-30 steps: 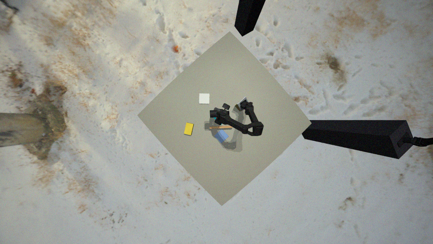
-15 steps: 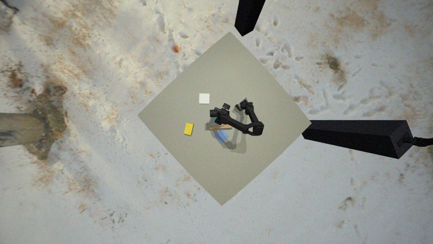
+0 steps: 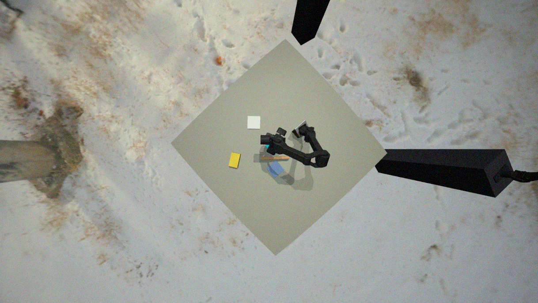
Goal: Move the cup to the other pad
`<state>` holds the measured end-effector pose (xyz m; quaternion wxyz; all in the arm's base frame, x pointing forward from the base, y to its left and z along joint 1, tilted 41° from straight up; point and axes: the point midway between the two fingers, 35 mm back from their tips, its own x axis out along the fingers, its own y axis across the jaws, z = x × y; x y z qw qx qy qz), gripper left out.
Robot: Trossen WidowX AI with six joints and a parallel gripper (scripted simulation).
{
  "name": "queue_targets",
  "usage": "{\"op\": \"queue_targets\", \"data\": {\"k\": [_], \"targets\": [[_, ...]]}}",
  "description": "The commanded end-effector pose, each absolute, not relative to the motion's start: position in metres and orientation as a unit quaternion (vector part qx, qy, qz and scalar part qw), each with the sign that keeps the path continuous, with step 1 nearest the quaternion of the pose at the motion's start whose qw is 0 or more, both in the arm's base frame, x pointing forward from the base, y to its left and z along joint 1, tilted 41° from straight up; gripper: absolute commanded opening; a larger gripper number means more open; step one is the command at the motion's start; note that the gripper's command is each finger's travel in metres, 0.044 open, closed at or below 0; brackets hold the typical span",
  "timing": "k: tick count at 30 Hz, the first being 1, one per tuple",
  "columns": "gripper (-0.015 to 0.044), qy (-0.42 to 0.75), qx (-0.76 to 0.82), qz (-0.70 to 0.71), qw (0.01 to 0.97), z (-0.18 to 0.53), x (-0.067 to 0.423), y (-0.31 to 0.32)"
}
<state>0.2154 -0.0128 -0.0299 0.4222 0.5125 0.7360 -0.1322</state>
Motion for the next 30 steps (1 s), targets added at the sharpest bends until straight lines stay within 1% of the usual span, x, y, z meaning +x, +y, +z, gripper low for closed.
{"op": "queue_targets", "data": {"k": [1, 11, 23, 30], "targets": [[0.0128, 0.734, 0.511, -0.131, 0.428, -0.024, 0.218, -0.018], [0.0128, 0.734, 0.511, -0.131, 0.426, -0.013, 0.216, -0.026], [0.044, 0.736, 0.513, -0.132, 0.422, -0.012, 0.216, -0.027], [0.044, 0.735, 0.512, -0.133, 0.424, 0.008, 0.22, -0.045]]}}
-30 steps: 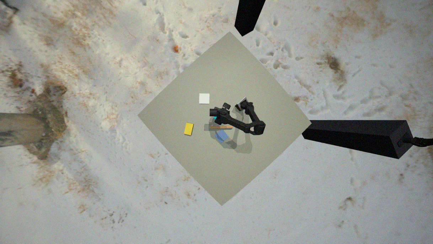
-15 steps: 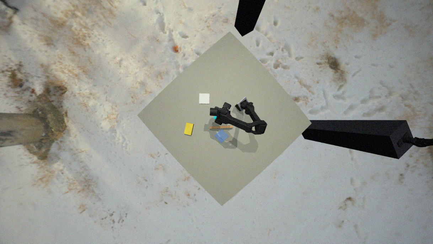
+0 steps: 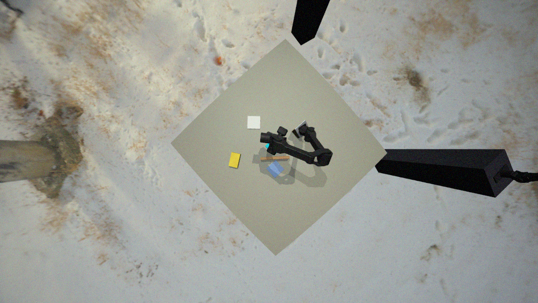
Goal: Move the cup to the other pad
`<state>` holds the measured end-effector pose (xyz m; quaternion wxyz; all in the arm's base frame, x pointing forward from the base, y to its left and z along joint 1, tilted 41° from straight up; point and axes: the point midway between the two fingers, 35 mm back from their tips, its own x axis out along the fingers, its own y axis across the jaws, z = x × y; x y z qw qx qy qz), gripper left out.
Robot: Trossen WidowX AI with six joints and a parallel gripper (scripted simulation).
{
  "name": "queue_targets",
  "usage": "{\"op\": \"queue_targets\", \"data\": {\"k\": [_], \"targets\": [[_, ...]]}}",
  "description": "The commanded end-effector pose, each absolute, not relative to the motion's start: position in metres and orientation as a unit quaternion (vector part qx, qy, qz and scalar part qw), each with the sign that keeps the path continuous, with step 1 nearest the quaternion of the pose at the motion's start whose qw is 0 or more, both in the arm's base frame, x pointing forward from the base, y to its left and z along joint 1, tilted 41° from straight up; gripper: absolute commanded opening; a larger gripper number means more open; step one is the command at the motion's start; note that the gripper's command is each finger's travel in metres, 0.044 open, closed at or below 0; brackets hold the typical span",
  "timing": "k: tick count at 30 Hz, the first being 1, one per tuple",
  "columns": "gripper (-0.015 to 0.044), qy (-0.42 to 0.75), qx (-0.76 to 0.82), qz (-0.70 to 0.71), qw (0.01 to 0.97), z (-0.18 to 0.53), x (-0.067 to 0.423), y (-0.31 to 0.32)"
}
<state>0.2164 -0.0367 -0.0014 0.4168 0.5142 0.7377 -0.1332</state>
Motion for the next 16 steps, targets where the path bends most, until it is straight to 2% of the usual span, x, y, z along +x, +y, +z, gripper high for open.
{"op": "queue_targets", "data": {"k": [1, 16], "targets": [[0.044, 0.735, 0.512, -0.133, 0.425, 0.011, 0.22, -0.048], [0.044, 0.735, 0.514, -0.133, 0.423, 0.029, 0.22, -0.063]]}}
